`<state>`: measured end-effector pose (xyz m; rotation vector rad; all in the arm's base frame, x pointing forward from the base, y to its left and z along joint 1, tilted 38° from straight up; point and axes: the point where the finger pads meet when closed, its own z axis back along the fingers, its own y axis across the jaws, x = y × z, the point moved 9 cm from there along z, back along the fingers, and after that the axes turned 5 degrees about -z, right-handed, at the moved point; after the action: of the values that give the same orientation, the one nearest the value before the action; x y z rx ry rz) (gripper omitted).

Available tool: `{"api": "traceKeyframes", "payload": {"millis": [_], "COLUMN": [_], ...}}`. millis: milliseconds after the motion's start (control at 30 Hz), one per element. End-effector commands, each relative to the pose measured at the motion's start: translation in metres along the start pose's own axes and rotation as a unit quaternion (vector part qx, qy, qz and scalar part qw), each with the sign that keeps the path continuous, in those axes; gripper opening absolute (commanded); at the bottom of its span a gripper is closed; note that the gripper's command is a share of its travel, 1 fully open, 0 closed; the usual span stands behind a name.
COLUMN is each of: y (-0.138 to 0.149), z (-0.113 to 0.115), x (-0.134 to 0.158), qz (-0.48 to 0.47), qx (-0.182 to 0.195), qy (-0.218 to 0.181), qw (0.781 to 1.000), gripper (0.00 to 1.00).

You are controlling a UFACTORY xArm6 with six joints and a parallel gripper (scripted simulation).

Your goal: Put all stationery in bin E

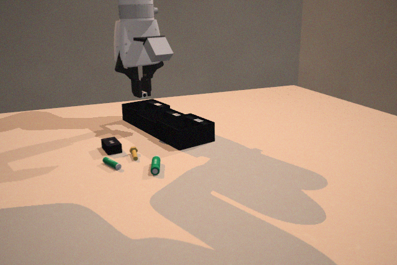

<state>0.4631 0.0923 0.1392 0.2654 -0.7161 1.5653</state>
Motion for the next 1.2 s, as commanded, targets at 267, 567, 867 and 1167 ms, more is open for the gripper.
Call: {"api": "traceKeyframes", "payload": {"millis": [267, 567, 867, 1167], "y": [-0.002, -0.002, -0.002, -0.002], "z": [0.001, -0.005, -0.023, -0.033], "x": [0.0, 0.0, 0.0, -0.001], "qz": [-0.013, -0.013, -0.013, -0.013], "qx": [0.008, 0.008, 0.008, 0.008], "qy": [0.004, 0.004, 0.004, 0.004], "qw": [1.0, 1.0, 1.0, 1.0], "gripper": [0.0, 0.0, 0.0, 0.0]}}
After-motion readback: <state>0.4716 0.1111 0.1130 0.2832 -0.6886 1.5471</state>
